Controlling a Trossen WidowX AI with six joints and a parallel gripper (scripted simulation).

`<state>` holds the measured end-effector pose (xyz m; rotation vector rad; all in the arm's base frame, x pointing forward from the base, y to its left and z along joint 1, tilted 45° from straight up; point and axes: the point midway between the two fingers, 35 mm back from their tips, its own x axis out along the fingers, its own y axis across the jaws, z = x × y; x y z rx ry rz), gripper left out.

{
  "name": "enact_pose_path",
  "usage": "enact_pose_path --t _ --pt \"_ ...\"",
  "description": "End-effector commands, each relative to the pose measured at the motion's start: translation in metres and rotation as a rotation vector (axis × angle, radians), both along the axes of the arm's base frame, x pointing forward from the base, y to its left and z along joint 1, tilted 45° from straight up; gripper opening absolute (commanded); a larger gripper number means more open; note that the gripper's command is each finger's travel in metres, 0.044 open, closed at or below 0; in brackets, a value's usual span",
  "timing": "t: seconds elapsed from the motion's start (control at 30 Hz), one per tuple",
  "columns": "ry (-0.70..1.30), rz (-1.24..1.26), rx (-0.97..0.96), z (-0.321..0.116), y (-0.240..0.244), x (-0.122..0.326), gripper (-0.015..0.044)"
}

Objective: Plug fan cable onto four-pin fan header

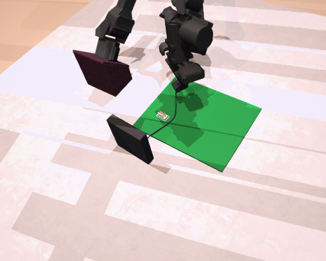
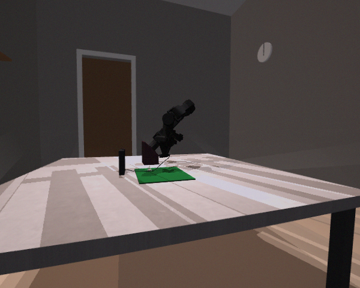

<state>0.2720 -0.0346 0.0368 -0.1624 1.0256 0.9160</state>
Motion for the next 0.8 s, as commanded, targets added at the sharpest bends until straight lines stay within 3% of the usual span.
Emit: enact_pose_path --t 0.0,0.77 --pt "0.065 -0.088 0.032 -0.001 -0.003 0.004 0.0000" --pt "0.565 -0.676 0.222 -0.012 -0.018 0.015 0.0000"
